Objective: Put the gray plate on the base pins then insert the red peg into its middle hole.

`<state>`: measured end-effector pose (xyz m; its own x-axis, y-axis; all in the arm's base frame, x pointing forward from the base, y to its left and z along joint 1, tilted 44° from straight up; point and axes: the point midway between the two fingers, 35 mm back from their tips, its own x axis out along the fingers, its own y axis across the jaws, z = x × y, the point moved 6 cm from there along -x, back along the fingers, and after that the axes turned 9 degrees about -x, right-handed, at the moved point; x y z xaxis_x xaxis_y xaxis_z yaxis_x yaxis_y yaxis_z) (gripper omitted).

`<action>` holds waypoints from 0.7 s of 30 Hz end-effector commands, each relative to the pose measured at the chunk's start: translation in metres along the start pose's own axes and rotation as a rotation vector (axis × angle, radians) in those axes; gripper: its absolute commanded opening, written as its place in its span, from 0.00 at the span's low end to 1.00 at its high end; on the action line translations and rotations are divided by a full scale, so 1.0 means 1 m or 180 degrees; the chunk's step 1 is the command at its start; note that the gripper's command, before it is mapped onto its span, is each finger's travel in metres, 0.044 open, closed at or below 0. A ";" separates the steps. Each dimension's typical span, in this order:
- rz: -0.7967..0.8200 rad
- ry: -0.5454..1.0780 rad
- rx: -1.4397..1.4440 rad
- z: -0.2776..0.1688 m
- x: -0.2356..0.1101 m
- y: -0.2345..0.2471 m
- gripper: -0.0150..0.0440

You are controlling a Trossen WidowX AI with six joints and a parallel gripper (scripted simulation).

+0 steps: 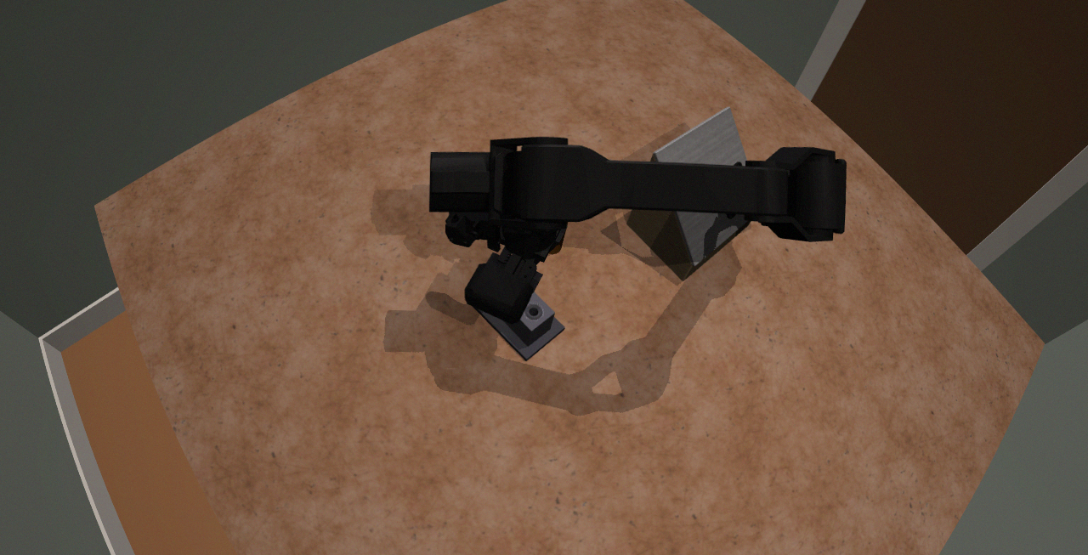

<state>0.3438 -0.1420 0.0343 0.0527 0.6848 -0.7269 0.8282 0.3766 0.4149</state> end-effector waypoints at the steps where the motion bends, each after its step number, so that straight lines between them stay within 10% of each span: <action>1: -0.0002 -0.0004 -0.0011 0.000 -0.004 0.000 0.51; 21: -0.0003 -0.0005 -0.0010 -0.002 -0.013 -0.004 0.51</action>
<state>0.3388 -0.1498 0.0404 0.0510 0.6876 -0.7243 0.8303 0.3738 0.4133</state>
